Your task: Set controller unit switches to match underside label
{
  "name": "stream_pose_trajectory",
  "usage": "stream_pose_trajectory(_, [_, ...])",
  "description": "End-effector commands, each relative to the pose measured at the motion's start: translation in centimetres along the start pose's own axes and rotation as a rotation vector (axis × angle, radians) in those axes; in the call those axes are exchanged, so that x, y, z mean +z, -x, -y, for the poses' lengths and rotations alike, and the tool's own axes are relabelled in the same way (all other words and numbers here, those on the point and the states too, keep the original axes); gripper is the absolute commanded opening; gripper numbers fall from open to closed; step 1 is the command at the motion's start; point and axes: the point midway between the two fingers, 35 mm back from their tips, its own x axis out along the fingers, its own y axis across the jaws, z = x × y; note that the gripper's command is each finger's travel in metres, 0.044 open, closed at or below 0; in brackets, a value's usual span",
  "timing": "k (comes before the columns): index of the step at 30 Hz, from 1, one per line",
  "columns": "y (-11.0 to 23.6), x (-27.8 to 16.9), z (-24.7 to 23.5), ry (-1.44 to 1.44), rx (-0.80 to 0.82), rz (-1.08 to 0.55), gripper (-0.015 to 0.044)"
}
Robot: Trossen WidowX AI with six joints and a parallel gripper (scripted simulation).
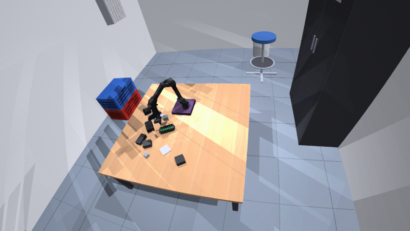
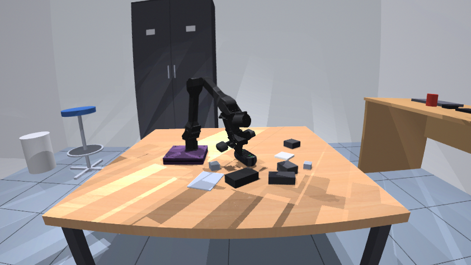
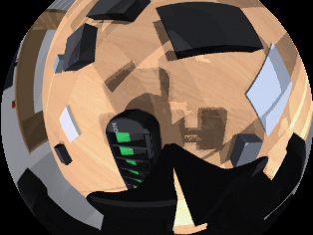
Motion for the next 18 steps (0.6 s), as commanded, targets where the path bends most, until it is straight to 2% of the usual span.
stream_pose_trajectory(1, [-0.2,0.0,0.0,0.003,0.004,-0.003,0.0])
stream_pose_trajectory(18, [-2.8,0.1,0.8,0.004,0.004,-0.003,0.0])
